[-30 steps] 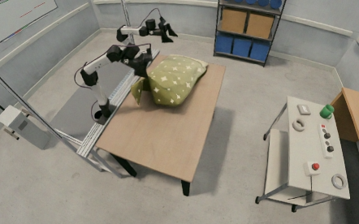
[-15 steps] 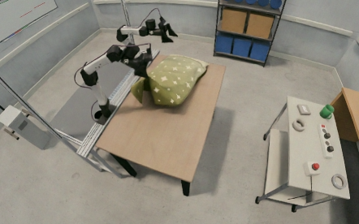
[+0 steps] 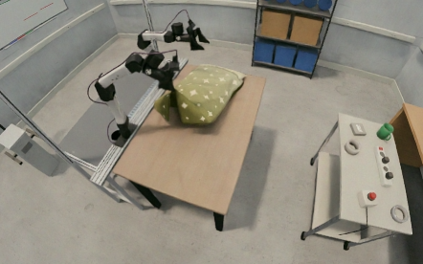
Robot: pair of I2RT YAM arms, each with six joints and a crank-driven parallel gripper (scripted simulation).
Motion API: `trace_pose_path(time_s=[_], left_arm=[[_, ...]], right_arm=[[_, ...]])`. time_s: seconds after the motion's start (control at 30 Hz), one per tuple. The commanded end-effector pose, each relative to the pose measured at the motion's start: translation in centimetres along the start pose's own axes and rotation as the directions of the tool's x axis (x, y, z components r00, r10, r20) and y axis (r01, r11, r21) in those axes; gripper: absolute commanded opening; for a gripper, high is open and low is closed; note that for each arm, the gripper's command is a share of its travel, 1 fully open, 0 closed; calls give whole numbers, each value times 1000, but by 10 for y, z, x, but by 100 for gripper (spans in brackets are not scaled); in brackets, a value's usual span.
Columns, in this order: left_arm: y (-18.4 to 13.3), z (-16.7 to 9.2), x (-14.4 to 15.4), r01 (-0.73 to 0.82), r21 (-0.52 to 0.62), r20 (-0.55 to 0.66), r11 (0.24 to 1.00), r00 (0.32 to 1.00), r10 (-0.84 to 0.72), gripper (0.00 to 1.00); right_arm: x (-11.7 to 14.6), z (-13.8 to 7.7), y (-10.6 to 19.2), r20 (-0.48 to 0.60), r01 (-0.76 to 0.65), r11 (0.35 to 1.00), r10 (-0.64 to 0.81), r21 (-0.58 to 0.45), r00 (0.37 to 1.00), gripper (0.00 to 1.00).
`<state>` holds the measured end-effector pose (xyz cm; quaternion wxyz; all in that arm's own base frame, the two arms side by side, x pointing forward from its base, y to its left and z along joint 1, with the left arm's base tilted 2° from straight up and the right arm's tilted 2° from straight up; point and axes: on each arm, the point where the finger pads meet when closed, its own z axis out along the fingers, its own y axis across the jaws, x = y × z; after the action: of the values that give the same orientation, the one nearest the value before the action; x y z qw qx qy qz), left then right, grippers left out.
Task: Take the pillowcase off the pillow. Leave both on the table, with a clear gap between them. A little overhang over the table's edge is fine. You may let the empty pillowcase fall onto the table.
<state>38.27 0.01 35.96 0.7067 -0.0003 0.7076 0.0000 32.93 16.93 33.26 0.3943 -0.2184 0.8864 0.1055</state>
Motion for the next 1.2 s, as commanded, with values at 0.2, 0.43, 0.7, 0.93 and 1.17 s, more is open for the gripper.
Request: trace_pose_path(time_s=[0.2,0.43,0.7,0.93,1.17], left_arm=[[2,-2,-16,-7,-12,31,1000,999,8,100],[2,-2,-16,-7,-12,31,1000,999,8,100],[2,-2,-16,-7,-12,31,1000,999,8,100],[2,-2,-16,-7,-12,31,1000,999,8,100],[2,-2,-16,-7,-12,31,1000,999,8,100]], right_arm=[[-43,-16,7,204,15,1000,-15,2,979,1],[-58,-19,16,273,30,999,-25,-13,962,1],[-74,-23,28,350,44,998,-29,-34,936,1],[-90,-30,35,411,56,997,-32,-45,911,1],[-105,-37,46,478,72,995,-33,-64,878,1]])
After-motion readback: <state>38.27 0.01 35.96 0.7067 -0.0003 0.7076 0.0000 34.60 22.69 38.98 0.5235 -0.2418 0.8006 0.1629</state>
